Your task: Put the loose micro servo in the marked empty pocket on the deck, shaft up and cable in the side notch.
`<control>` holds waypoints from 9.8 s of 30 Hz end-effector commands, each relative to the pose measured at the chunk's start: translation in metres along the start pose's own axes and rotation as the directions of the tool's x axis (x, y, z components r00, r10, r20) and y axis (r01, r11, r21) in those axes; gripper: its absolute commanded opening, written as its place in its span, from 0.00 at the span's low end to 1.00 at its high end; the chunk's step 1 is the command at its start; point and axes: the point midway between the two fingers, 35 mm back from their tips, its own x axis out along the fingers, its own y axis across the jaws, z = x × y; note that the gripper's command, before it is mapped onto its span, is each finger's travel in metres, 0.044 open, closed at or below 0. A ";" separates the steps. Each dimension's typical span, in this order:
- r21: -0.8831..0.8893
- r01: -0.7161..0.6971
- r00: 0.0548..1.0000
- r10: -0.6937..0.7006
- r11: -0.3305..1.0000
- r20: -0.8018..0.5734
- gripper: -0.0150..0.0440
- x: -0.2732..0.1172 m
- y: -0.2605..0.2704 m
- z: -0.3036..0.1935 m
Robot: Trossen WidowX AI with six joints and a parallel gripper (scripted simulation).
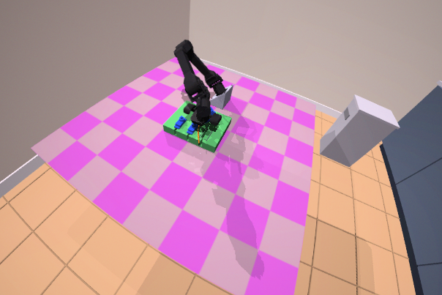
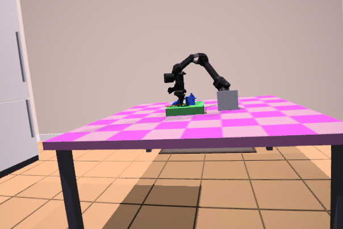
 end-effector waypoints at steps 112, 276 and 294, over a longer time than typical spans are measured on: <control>0.331 0.007 1.000 -0.005 0.944 -0.006 0.25 -0.072 0.024 -0.058; -0.007 0.005 1.000 -0.005 1.000 0.000 0.57 -0.035 0.044 0.050; -0.013 0.003 1.000 -0.003 1.000 -0.006 1.00 -0.102 0.047 -0.058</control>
